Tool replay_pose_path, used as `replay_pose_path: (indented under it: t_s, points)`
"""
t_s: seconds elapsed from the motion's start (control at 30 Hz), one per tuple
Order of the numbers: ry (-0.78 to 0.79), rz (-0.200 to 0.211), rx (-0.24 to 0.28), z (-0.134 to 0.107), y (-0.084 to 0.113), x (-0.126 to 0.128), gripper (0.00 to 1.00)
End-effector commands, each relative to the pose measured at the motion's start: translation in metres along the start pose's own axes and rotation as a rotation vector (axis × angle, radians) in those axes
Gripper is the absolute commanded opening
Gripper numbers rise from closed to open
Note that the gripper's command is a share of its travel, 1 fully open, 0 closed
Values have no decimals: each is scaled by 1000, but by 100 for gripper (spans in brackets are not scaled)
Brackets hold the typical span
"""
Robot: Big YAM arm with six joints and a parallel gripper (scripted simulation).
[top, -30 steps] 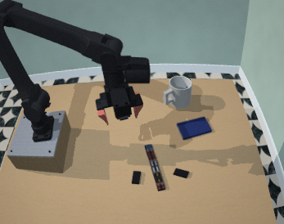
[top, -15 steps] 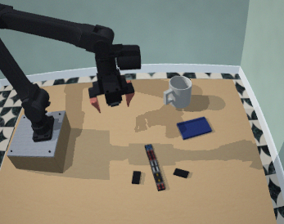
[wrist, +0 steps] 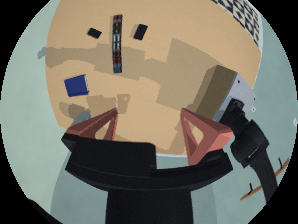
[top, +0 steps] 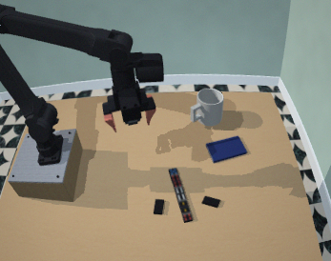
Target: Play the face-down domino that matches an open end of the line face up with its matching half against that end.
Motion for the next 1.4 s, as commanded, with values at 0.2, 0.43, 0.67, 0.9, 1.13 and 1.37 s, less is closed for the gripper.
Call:
replay_pose_path:
  t_s: [0.2,0.43,0.67,0.9,1.13,1.37]
  points:
    - [0,7,-4,1,3,1,94]
    - [0,7,-4,1,3,1,94]
    - [0,2,-1,0,0,0,94]
    - [0,2,-1,0,0,0,94]
    - [0,2,-1,0,0,0,94]
    - [0,-4,2,-1,-2,-2,94]
Point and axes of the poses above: the point where the finger pads meet when closed, its own y axis back along the fingers, its own x axis across the jaws, z = x × y, the point moved 10 cm from there along y, back along the fingers, and after that the axes turned 14 degrees about y, right-handed, at the moved point
